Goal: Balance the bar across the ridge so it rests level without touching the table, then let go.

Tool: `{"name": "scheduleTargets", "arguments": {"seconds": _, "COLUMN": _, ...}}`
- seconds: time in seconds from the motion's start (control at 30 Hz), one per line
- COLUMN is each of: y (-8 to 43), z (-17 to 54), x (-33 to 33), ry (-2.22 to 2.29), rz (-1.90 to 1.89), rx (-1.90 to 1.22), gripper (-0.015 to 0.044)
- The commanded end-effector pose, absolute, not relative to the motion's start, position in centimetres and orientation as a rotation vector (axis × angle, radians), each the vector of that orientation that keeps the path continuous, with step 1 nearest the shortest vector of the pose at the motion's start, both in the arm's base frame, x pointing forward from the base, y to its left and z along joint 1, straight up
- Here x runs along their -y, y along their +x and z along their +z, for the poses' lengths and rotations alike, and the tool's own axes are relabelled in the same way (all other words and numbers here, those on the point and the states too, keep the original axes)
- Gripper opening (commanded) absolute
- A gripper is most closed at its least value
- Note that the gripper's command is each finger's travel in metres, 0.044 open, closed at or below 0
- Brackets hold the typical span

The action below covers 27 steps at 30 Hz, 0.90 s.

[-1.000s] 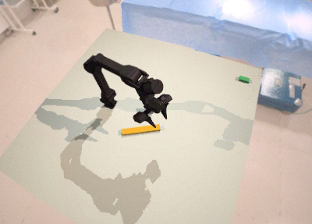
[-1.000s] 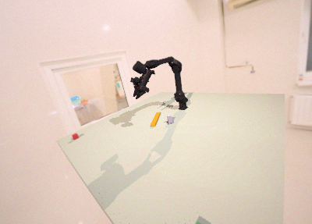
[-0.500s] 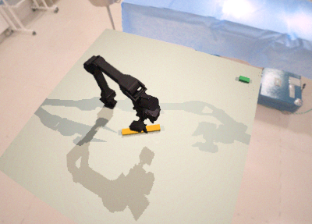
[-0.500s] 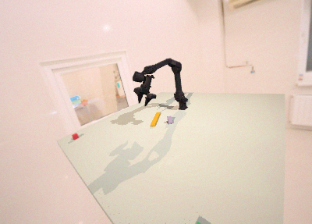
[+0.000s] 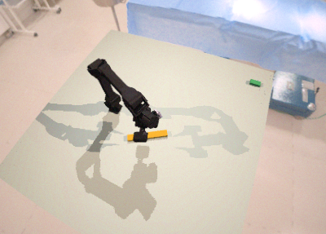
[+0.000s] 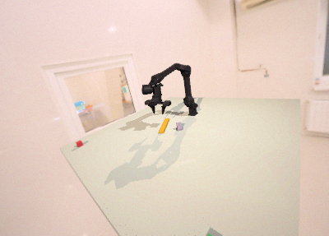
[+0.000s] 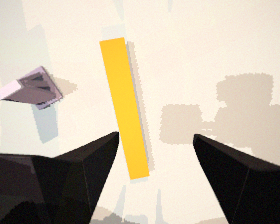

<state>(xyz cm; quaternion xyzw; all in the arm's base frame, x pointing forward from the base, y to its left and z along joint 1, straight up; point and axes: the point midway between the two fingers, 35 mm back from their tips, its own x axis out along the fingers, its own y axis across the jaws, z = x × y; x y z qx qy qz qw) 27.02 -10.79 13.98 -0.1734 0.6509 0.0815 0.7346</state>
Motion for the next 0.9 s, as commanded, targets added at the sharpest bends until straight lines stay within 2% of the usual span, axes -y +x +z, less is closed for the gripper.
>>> {"name": "scheduleTargets", "arguments": {"seconds": 0.0, "y": 25.6, "z": 12.8, "x": 10.6, "ry": -0.403, "rz": 0.276, "rx": -1.474, "gripper": 0.0315}}
{"name": "scheduleTargets", "arguments": {"seconds": 0.2, "y": 23.7, "z": 11.6, "x": 10.3, "ry": -0.432, "rz": 0.411, "rx": -1.512, "gripper": 0.0315}}
{"name": "scheduleTargets", "arguments": {"seconds": 0.6, "y": 23.8, "z": 7.2, "x": 10.3, "ry": -0.432, "rz": 0.411, "rx": -1.513, "gripper": 0.0315}}
{"name": "scheduleTargets", "arguments": {"seconds": 0.87, "y": 23.8, "z": 6.7, "x": 10.3, "ry": -0.432, "rz": 0.411, "rx": -1.513, "gripper": 0.0315}}
